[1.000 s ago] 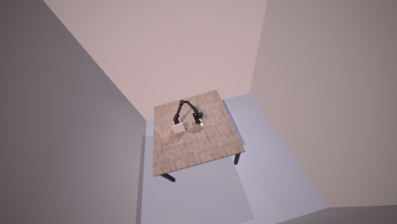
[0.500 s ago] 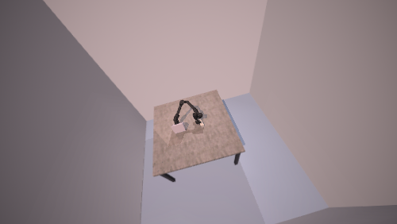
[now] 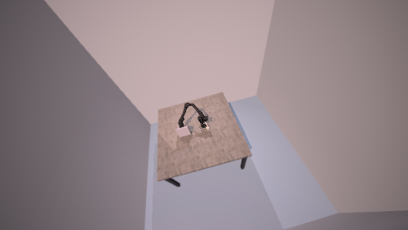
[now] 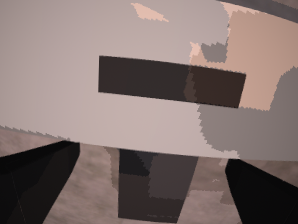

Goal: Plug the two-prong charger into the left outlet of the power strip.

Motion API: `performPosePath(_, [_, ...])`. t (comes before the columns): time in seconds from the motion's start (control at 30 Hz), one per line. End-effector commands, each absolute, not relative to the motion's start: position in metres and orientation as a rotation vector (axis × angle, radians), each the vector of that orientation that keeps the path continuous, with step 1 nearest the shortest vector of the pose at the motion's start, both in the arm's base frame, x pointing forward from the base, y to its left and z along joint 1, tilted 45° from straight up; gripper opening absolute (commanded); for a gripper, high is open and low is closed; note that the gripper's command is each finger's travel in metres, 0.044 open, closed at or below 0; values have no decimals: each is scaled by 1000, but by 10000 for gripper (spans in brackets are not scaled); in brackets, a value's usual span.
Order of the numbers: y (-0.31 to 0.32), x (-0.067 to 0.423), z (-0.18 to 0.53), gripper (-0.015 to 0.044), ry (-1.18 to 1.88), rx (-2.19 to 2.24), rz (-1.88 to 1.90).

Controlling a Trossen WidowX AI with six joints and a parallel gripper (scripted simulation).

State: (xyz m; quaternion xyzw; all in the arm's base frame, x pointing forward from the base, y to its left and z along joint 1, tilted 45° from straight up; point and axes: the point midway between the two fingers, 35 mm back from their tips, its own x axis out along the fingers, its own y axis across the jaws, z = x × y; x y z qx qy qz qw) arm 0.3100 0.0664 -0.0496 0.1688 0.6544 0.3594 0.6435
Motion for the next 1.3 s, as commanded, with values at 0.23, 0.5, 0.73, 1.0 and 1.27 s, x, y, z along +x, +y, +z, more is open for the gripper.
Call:
performPosePath(0.23, [66, 307, -49, 440, 1475, 383, 823])
performPosePath(0.5, [66, 305, -49, 440, 1469, 383, 823])
performPosePath(0.73, [64, 300, -50, 440, 1468, 382, 823])
performPosePath(1.0, [62, 291, -52, 440, 1468, 382, 822])
performPosePath(1.27, [59, 282, -54, 440, 1468, 382, 822])
